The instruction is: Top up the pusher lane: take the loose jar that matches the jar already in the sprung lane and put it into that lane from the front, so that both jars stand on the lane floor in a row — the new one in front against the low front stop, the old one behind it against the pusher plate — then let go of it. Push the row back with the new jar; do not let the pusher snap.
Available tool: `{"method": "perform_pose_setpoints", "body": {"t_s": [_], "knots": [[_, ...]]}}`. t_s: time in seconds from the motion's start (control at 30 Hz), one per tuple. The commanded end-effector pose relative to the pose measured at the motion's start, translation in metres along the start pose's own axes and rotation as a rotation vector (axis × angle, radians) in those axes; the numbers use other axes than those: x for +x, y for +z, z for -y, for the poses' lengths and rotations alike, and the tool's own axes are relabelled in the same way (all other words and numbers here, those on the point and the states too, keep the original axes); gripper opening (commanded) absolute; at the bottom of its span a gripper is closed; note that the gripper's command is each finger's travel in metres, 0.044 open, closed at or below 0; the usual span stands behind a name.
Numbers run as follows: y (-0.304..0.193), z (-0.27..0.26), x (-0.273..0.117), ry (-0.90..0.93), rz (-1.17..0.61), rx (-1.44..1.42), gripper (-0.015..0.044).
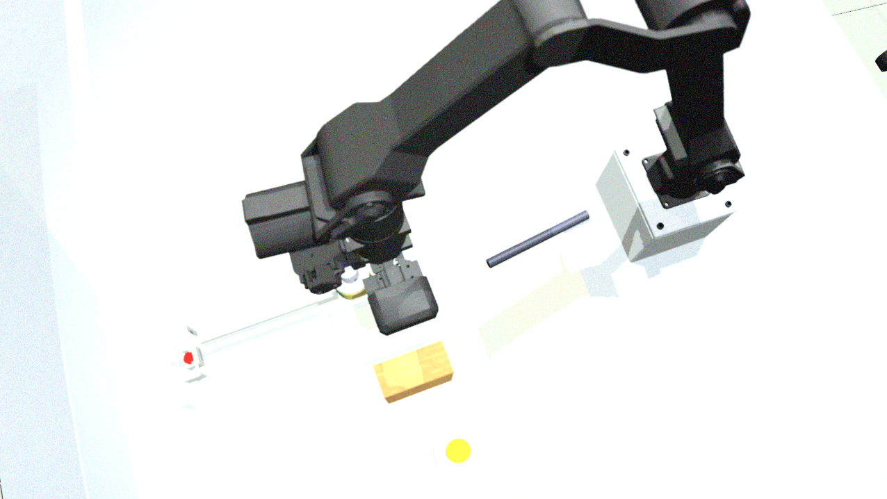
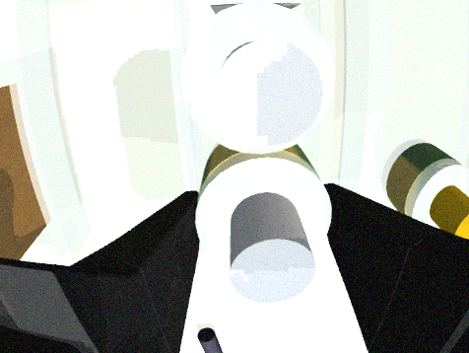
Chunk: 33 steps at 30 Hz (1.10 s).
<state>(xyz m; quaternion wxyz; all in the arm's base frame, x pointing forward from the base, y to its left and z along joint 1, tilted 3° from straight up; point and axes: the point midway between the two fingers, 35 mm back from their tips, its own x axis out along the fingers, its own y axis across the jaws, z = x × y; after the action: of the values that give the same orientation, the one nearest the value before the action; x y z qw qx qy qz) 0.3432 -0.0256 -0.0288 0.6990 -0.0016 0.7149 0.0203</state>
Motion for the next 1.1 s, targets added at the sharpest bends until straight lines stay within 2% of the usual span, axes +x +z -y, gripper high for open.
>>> {"method": "perform_pose_setpoints", "body": {"t_s": [0.0, 1.07], "knots": [[0.0029, -0.0004, 0.0029, 0.003, 0.011, 0.004, 0.0000], [-0.0012, -0.0004, 0.0039, 0.003, 0.011, 0.004, 0.0000]]}}
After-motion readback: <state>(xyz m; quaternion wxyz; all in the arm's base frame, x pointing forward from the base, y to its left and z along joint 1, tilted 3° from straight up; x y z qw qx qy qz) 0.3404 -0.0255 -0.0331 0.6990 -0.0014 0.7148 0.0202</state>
